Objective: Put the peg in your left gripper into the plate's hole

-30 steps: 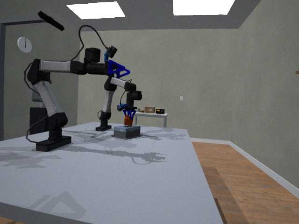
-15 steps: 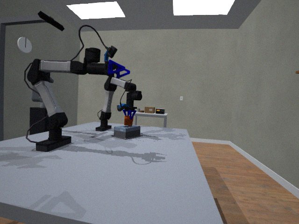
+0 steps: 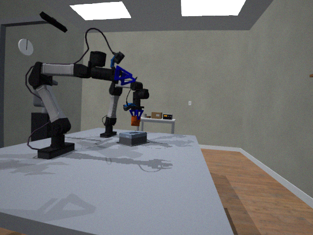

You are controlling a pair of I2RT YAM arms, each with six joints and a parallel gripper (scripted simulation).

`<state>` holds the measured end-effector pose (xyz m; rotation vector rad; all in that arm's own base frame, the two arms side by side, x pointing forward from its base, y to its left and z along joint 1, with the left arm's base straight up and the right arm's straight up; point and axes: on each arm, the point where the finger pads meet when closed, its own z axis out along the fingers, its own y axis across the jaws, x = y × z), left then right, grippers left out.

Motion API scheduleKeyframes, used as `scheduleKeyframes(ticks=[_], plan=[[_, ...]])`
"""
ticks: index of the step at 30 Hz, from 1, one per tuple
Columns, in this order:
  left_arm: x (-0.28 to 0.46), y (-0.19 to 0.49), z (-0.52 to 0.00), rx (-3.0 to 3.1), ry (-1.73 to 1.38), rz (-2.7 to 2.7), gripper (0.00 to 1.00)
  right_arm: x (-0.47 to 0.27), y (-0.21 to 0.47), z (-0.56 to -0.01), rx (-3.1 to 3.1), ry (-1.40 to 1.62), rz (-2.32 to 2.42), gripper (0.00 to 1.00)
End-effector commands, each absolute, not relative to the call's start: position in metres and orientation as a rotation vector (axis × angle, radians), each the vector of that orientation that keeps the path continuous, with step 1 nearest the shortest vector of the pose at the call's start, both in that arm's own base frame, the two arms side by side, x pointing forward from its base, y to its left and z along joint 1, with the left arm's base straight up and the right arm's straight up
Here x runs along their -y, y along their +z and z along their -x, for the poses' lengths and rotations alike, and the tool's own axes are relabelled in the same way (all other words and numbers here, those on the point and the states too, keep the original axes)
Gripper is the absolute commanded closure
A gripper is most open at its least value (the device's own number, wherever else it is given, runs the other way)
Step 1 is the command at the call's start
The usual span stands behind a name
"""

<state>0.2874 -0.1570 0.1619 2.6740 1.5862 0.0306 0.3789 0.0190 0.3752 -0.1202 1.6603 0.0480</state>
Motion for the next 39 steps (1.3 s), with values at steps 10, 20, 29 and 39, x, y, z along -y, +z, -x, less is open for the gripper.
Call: scheduleKeyframes(ticks=[10, 20, 29, 39], plan=[[0.177, 0.164, -0.286, -1.705, 0.203, -2.653, 0.6, -0.073, 0.355, -0.343, -1.735, 0.16, 0.269, 0.0], [0.184, 0.161, -0.279, -1.668, 0.195, -2.682, 0.6, -0.154, 0.327, -0.257, -1.788, 0.382, 0.541, 0.0], [0.184, 0.138, -0.289, -1.658, 0.239, -2.63, 0.6, -0.191, 0.306, -0.172, -1.756, 0.573, 0.811, 0.0], [0.178, 0.131, -0.28, -1.676, 0.216, -2.666, 0.6, -0.197, 0.301, -0.138, -1.715, 0.648, 0.914, 0.0]])
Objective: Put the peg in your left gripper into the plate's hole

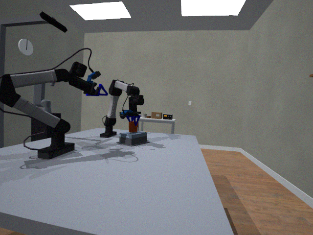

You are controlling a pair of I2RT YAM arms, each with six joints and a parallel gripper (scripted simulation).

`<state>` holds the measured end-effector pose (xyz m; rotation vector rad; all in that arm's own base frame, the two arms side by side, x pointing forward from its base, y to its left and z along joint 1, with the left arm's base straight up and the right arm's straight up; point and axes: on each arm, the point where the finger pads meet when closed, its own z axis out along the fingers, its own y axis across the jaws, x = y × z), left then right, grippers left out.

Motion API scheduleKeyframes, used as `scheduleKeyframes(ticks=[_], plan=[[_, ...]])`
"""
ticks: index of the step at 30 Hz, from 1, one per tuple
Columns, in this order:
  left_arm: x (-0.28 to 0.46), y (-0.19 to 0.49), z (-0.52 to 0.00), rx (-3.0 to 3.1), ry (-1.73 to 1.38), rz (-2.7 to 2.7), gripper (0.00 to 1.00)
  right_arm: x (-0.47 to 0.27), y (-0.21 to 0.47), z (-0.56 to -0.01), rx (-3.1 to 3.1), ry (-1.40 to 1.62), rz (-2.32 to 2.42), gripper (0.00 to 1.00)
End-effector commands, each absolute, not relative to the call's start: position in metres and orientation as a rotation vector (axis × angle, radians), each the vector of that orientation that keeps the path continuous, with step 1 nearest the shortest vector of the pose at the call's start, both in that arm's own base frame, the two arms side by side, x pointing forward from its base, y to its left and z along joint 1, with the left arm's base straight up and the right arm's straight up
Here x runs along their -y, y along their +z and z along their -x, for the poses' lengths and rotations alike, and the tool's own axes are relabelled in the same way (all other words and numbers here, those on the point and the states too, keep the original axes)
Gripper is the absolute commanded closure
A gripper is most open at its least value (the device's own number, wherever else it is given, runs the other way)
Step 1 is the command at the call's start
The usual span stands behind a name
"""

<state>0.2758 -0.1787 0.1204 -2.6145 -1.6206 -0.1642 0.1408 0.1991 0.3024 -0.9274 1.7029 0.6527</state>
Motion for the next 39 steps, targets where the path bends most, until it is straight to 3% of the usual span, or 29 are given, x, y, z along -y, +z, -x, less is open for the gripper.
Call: scheduleKeyframes(ticks=[1, 39], plan=[[0.178, 0.131, -0.28, 1.66, -0.214, 2.641, 0.6, -0.197, 0.302, -0.136, -1.709, 0.654, 0.919, 0.0], [0.187, 0.134, -0.282, 1.642, -0.202, 2.653, 0.6, -0.199, 0.31, -0.136, -1.683, 0.662, 0.918, 0.0]])
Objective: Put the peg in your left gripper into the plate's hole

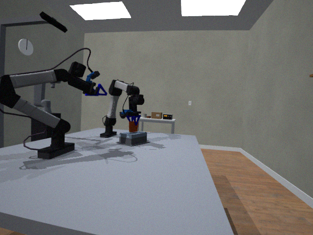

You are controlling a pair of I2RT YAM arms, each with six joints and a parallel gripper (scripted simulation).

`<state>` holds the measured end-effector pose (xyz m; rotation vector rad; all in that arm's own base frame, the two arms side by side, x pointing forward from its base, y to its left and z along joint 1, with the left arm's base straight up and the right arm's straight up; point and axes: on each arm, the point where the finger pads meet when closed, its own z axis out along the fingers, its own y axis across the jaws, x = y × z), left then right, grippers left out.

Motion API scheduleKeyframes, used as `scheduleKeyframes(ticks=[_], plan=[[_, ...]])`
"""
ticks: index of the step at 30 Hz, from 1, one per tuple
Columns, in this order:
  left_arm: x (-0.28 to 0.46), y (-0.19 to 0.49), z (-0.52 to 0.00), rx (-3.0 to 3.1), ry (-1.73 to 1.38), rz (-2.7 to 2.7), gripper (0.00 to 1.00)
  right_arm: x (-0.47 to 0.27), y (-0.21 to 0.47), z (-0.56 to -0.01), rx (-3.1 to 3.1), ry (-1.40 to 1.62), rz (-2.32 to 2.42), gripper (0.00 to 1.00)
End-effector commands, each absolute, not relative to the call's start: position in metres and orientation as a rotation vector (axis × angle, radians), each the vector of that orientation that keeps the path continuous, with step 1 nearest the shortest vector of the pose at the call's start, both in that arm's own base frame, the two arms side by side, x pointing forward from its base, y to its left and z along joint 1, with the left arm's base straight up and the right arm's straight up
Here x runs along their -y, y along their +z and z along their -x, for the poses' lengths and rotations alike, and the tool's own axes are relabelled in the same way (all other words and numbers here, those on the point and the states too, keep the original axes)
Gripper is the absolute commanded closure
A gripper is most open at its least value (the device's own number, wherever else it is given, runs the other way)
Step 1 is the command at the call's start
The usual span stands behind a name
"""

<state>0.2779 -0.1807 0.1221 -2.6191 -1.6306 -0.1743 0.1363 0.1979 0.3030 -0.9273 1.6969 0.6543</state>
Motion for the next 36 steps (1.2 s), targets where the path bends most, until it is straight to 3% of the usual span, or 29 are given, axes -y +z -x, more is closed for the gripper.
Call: scheduleKeyframes(ticks=[1, 36], plan=[[0.187, 0.134, -0.282, 1.643, -0.203, 2.653, 0.6, -0.199, 0.31, -0.136, -1.683, 0.662, 0.918, 0.0], [0.182, 0.127, -0.283, 1.662, -0.212, 2.655, 0.6, -0.199, 0.31, -0.136, -1.683, 0.662, 0.918, 0.0]])
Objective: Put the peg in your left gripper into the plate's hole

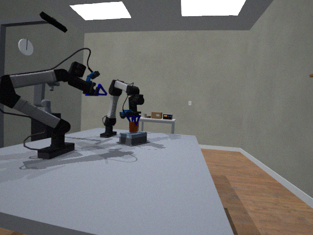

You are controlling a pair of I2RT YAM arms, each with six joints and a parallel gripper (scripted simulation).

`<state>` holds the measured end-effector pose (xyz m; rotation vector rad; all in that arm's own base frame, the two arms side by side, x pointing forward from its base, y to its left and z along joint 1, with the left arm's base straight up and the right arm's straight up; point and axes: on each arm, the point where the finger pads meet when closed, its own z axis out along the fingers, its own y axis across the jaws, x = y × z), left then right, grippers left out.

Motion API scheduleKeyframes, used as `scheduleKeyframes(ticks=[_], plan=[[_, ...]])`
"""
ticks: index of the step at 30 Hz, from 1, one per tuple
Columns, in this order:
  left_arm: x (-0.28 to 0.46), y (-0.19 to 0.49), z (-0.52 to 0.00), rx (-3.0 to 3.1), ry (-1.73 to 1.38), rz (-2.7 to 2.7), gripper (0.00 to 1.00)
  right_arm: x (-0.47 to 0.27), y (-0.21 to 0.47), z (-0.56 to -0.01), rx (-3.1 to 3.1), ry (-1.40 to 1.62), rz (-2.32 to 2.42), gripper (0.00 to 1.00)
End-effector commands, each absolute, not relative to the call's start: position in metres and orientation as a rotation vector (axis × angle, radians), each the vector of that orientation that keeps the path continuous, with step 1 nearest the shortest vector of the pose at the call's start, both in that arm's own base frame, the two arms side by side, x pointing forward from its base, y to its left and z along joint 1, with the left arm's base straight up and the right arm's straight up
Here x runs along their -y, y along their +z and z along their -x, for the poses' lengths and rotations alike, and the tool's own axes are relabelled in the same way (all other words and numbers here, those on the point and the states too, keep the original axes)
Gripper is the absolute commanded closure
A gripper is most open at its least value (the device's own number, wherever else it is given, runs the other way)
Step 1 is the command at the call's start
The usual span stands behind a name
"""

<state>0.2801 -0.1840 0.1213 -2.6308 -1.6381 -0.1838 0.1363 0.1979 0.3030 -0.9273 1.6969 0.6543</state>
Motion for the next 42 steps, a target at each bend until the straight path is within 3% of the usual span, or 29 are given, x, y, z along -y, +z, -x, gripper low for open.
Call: scheduleKeyframes(ticks=[1, 42], plan=[[0.182, 0.127, -0.283, 1.661, -0.212, 2.655, 0.6, -0.199, 0.31, -0.136, -1.683, 0.662, 0.918, 0.0], [0.182, 0.092, -0.282, 1.629, -0.19, 2.634, 0.6, -0.199, 0.31, -0.136, -1.683, 0.662, 0.918, 0.0]])
